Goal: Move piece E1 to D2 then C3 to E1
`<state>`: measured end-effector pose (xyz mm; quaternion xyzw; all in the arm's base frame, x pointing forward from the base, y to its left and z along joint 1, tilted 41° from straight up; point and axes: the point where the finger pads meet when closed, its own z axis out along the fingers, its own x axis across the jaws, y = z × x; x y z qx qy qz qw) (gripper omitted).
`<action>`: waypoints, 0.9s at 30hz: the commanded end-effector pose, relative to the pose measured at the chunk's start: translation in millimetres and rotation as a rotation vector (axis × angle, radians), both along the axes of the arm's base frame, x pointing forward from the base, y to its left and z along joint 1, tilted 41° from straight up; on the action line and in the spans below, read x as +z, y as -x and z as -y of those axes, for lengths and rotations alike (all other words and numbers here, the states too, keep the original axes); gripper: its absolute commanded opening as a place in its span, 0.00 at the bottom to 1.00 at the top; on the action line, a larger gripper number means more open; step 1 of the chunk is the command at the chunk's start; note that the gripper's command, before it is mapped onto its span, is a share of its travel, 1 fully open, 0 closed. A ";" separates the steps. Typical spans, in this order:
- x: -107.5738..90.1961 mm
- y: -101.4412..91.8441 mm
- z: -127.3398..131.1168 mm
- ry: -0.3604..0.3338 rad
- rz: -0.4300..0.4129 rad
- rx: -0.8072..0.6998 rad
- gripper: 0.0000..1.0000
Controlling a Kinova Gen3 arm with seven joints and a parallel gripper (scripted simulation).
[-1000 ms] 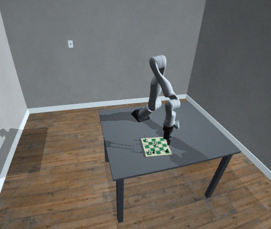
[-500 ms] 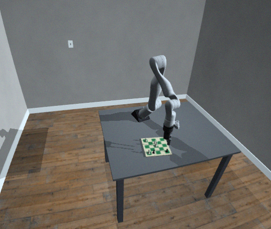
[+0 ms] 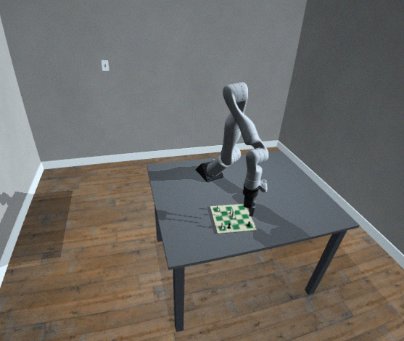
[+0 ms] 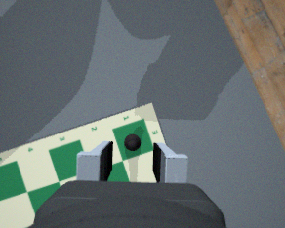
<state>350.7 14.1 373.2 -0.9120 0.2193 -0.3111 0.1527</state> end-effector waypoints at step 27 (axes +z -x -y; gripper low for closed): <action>-26.3 -21.8 -5.9 0.000 0.000 0.000 0.68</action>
